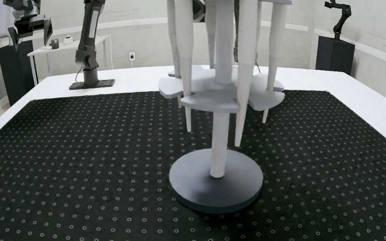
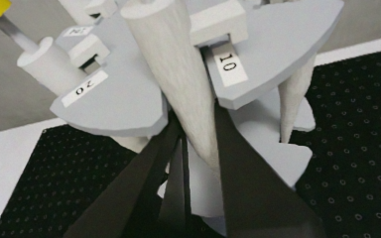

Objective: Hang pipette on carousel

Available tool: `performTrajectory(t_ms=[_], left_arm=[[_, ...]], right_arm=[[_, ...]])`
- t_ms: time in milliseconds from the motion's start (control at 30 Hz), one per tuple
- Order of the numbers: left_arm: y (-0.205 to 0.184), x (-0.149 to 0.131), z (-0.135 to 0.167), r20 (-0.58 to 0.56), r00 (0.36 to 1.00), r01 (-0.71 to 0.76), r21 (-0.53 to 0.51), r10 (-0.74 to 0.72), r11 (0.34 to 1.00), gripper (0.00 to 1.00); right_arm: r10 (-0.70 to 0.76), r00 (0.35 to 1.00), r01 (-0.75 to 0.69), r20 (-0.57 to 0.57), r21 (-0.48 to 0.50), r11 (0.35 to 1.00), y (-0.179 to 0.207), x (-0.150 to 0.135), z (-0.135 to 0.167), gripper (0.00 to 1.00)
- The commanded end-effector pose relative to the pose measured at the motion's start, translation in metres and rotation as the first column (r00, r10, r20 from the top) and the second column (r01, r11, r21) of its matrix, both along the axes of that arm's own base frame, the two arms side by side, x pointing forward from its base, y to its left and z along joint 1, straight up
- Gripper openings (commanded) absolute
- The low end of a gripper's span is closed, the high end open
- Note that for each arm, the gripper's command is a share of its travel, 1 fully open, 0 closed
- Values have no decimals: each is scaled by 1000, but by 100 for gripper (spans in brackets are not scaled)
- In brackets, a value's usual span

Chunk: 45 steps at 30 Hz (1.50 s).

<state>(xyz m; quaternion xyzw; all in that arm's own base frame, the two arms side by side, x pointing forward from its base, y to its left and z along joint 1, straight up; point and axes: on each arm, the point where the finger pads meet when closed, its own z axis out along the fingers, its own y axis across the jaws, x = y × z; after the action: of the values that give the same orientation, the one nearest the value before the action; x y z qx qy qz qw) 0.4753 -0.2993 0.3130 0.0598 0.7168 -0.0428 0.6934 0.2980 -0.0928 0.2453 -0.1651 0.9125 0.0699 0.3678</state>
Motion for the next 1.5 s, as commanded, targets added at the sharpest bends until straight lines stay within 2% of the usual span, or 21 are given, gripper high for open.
performTrajectory(t_ms=[0, 33, 167, 267, 333, 1333, 1367, 1467], left_arm=[[10, 0, 48, 83, 996, -21, -70, 27, 997, 12], [-4, 1, 27, 49, 998, -43, -40, 45, 998, 12], [-4, 0, 23, 36, 981, -189, -29, 190, 982, 12], [-4, 0, 25, 42, 980, -191, -38, 192, 981, 12], [11, 0, 47, 69, 974, -208, -81, 214, 975, 12], [8, -2, 47, 69, 976, -201, -81, 207, 976, 12], [-5, 0, 26, 44, 973, -226, -43, 228, 973, 12], [-5, 0, 23, 35, 942, -332, -30, 333, 943, 12]], right_arm=[[3, 1000, -3, 28, -5, 1000, -3, 4, 7, 100], [3, 1000, -3, 28, -5, 1000, -3, 4, 7, 100], [3, 1000, -3, 28, -5, 1000, -3, 4, 7, 100], [3, 1000, -3, 28, -5, 1000, -3, 4, 7, 100], [3, 1000, -3, 28, -5, 1000, -3, 4, 7, 100], [3, 1000, -3, 28, -5, 1000, -3, 4, 7, 100], [3, 1000, -3, 28, -5, 1000, -3, 4, 7, 100], [3, 1000, -3, 28, -5, 1000, -3, 4, 7, 100]])
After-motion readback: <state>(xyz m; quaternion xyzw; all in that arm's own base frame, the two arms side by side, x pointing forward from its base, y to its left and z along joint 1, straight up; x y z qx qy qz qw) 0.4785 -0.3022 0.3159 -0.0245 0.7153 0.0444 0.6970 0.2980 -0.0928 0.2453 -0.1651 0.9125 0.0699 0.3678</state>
